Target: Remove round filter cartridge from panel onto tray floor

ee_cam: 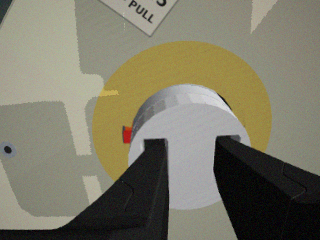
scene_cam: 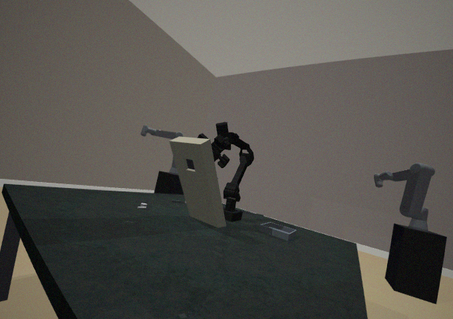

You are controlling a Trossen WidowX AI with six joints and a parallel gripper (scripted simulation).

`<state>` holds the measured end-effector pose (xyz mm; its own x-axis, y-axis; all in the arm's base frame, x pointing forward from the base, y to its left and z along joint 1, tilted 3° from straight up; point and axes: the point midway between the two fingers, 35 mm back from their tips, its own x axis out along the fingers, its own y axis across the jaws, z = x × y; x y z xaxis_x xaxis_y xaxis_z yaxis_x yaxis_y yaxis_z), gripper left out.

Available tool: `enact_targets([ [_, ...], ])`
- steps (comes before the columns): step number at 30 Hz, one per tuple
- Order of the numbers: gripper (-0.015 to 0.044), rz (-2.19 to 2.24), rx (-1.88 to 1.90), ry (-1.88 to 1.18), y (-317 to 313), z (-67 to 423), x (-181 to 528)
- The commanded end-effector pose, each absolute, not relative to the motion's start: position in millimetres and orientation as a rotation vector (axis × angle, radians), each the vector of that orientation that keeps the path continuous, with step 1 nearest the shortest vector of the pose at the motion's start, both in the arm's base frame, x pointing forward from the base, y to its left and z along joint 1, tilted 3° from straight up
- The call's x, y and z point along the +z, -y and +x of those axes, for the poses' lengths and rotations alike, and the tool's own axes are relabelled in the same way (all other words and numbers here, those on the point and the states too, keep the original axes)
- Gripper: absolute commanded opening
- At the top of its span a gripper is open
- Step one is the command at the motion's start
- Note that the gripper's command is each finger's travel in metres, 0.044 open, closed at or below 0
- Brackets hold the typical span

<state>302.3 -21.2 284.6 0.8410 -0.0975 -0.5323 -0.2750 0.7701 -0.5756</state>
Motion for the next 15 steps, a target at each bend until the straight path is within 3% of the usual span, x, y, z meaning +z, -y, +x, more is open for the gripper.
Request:
enact_targets([
  [1, 0.0000, -0.667, 0.091, -0.569, 18.6, 276.8, 301.2],
  [15, 0.0000, -0.651, 0.087, -0.570, 17.2, 259.8, 304.1],
])
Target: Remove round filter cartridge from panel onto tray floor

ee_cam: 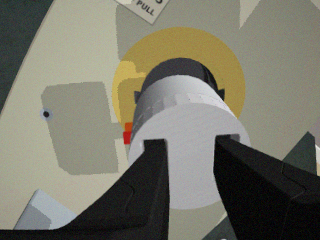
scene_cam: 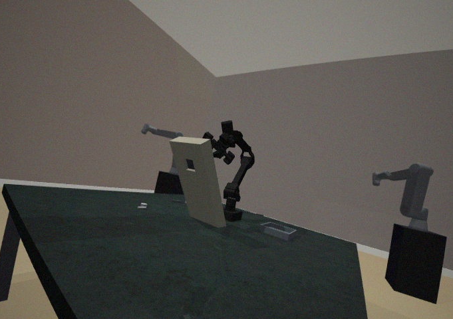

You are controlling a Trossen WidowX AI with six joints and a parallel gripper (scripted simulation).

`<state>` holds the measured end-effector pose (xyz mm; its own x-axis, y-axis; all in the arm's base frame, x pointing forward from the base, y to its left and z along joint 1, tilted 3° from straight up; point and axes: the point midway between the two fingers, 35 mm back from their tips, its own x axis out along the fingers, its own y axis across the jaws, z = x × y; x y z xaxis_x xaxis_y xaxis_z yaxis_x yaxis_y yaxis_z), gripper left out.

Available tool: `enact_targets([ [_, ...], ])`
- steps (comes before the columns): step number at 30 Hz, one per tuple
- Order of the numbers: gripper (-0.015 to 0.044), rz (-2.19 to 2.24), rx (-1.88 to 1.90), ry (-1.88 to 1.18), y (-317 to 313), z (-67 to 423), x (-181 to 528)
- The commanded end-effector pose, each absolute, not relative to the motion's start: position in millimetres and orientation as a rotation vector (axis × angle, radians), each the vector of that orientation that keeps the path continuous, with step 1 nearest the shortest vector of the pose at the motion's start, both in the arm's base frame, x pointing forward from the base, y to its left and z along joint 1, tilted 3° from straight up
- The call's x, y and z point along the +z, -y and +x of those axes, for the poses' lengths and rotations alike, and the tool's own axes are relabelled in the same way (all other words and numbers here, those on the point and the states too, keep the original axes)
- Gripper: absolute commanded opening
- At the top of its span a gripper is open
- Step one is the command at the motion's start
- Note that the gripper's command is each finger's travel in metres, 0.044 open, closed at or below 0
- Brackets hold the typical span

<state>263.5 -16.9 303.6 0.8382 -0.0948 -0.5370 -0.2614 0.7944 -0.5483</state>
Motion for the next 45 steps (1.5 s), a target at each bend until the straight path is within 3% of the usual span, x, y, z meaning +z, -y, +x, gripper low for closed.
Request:
enact_targets([
  [1, 0.0000, -0.651, 0.087, -0.570, 17.1, 258.5, 301.6],
  [24, 0.0000, -0.651, 0.088, -0.573, 15.9, 229.6, 237.0],
  [28, 0.0095, -0.654, 0.097, -0.586, 15.6, 232.4, 241.0],
  [41, 0.0095, -0.651, 0.088, -0.573, 16.0, 230.3, 238.8],
  [45, 0.0095, -0.651, 0.087, -0.571, 16.6, 245.2, 273.8],
])
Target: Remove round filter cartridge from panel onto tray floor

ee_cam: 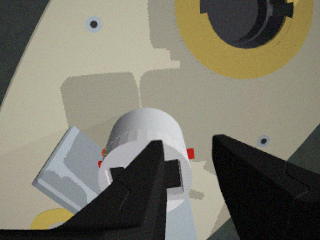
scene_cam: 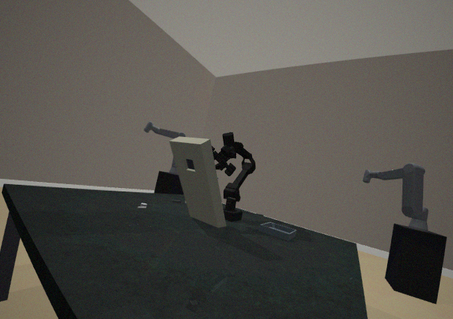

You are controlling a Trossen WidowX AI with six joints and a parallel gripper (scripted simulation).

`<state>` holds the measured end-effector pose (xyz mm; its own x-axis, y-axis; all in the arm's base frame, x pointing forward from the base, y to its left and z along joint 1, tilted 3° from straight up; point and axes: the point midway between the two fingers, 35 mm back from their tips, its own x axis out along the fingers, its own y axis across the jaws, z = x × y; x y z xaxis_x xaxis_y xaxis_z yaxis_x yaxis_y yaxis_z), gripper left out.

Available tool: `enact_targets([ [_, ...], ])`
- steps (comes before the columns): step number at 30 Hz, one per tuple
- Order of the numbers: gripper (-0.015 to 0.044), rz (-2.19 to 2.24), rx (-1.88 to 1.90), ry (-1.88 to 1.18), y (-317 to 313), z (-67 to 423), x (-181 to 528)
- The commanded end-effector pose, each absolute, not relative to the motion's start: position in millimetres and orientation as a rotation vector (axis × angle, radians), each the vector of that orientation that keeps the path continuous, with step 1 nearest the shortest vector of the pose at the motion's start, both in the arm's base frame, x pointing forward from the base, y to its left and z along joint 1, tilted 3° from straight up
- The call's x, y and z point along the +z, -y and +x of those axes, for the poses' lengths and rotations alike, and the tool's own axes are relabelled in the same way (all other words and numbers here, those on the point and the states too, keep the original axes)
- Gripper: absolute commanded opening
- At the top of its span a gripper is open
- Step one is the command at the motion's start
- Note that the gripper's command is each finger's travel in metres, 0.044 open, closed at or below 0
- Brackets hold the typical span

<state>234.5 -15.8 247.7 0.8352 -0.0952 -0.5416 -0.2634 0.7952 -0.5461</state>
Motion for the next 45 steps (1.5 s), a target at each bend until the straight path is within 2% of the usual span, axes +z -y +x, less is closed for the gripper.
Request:
enact_targets([
  [1, 0.0095, -0.651, 0.087, -0.571, 16.8, 250.0, 283.8],
  [7, 0.0095, -0.651, 0.087, -0.570, 17.4, 262.8, 307.7],
  [19, 0.0410, -0.653, 0.083, -0.562, 14.8, 252.9, 378.5],
  [23, 0.0305, -0.441, 0.057, -0.695, 15.2, 249.3, 338.7],
  [29, 0.0305, 0.012, -0.097, -0.984, 15.5, 226.3, 257.3],
  [45, 0.0305, 0.025, -0.104, -0.991, 16.3, 232.6, 245.5],
])
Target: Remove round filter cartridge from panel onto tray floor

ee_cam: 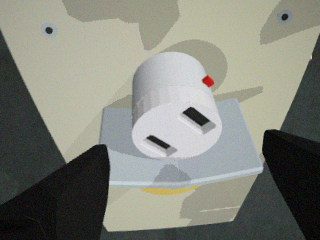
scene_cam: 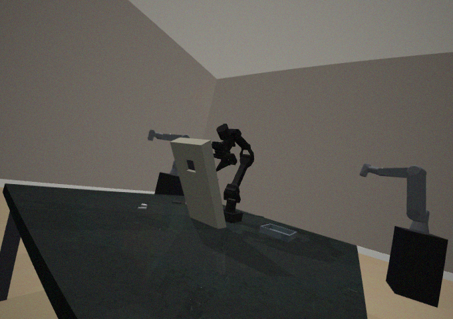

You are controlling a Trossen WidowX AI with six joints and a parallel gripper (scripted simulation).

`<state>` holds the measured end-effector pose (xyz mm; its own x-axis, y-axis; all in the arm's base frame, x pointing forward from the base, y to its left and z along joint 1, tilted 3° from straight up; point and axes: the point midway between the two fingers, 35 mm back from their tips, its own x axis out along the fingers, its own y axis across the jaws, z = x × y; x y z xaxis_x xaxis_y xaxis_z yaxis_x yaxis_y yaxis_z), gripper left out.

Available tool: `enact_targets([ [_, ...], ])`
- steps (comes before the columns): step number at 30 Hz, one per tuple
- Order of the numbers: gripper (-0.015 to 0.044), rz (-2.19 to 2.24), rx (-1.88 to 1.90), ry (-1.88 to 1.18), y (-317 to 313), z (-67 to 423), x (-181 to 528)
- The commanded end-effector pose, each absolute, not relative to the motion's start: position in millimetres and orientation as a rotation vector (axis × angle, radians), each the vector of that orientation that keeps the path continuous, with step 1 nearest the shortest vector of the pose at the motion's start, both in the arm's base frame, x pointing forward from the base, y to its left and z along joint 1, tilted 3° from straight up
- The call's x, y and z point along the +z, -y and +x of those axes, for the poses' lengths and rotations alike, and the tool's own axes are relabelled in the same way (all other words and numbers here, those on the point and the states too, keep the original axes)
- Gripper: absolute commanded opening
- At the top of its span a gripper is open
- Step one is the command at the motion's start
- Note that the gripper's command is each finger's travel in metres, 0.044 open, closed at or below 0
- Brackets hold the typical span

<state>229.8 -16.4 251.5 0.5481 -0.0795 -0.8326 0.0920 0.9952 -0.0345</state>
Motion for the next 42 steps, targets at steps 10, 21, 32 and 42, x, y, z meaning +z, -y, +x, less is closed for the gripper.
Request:
enact_targets([
  [10, 0.0305, 0.025, -0.104, -0.991, 17.5, 241.7, 232.2],
  [21, 0.0305, 0.025, -0.104, -0.990, 18.9, 250.6, 217.1],
  [32, 0.0226, 0.026, -0.109, -0.988, 19.4, 250.7, 217.0],
  [42, 0.0100, 0.026, -0.109, -0.988, 19.4, 250.7, 217.0],
])
